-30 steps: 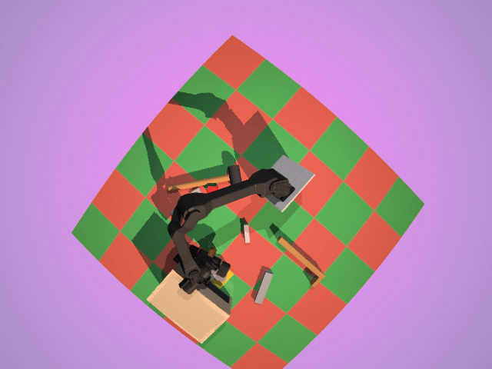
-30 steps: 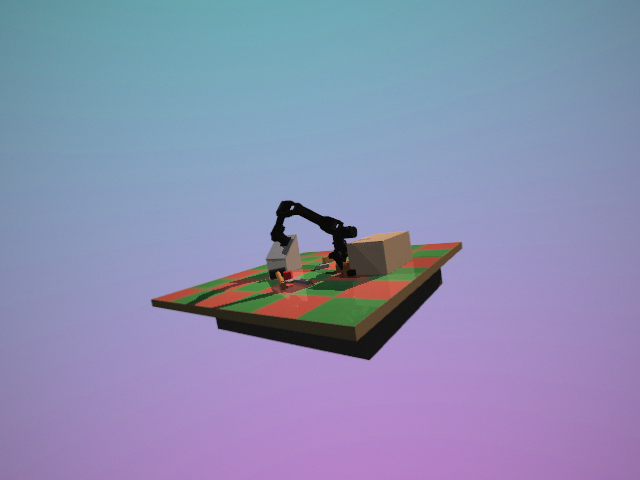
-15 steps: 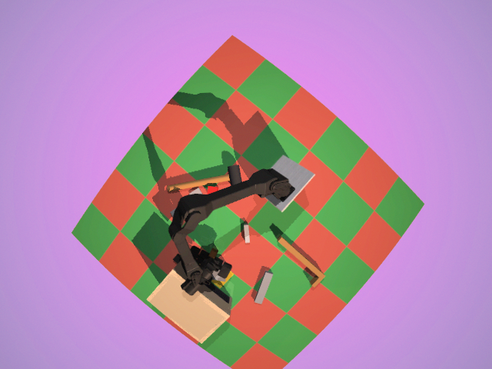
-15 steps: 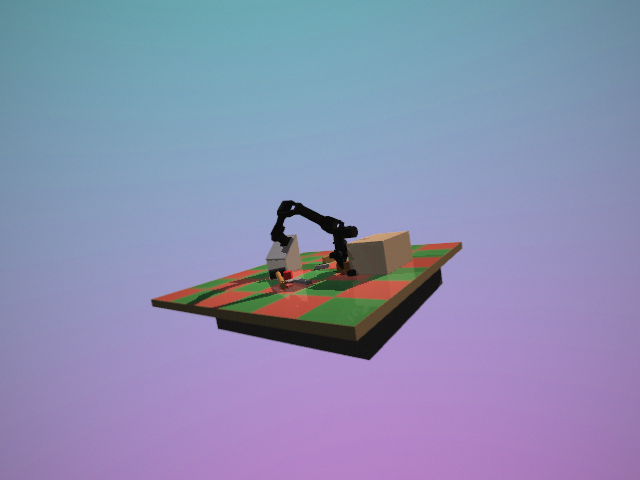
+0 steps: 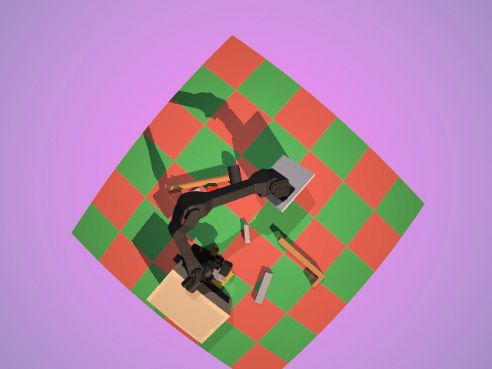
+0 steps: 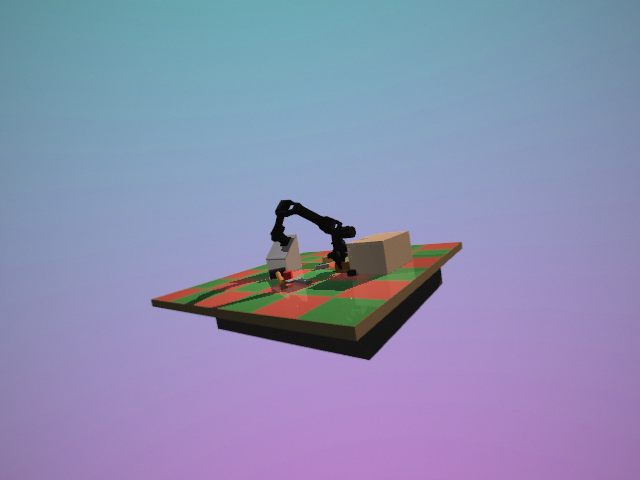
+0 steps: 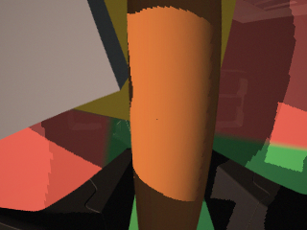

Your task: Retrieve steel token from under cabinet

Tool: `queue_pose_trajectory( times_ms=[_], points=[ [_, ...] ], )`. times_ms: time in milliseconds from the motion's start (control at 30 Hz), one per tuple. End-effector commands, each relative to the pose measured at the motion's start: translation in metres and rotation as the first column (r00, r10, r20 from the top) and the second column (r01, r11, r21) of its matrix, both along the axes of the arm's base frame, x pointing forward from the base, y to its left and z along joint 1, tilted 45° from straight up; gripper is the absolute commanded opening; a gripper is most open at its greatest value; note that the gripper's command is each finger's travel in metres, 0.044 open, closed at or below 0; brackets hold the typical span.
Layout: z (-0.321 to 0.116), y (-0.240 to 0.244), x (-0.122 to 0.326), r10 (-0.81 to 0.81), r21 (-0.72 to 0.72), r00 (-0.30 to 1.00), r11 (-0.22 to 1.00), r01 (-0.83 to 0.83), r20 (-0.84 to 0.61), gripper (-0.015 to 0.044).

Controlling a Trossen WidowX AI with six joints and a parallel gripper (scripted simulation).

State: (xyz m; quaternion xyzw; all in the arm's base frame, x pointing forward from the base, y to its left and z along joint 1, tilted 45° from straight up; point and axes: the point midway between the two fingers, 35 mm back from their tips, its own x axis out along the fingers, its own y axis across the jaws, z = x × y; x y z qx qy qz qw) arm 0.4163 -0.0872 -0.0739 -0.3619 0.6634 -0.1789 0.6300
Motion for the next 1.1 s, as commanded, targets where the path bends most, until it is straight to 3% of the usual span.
queue_pose_trajectory(
  times_ms=[0,1067],
  points=[
    [-0.001,-0.001,-0.007,0.002,0.002,1.0,1.0,-0.002,-0.01,0.0],
    [0.005,-0.01,-0.034,0.002,0.002,1.0,1.0,-0.002,-0.012,0.0]
  ],
)
